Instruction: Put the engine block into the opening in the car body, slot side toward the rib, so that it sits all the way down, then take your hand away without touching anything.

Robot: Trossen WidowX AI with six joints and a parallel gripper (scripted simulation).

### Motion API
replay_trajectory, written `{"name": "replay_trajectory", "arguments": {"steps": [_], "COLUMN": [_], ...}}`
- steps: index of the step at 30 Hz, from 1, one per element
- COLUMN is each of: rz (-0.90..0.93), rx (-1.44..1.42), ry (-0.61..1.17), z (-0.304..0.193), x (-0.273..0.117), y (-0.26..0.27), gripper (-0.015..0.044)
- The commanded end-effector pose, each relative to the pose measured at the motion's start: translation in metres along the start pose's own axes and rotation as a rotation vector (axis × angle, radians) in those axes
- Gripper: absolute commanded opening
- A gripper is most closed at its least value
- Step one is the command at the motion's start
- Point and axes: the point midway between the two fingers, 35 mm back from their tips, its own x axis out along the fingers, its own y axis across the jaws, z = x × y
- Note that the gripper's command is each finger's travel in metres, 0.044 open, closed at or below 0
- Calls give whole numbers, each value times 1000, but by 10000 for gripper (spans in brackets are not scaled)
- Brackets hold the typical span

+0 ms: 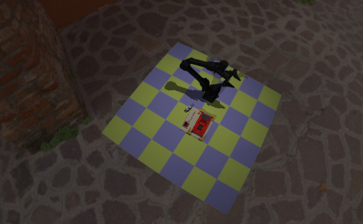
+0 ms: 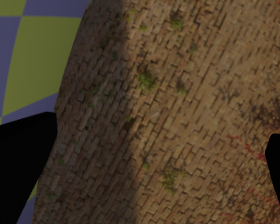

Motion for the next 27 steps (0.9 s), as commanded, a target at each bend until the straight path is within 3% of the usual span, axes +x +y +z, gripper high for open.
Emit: {"name": "replay_trajectory", "arguments": {"steps": [1,27], "rz": [34,144], "rx": [148,993], "ry": [40,305], "z": [-15,-94], "x": [2,-4], "y": [5,46], "gripper": [440,440]}}
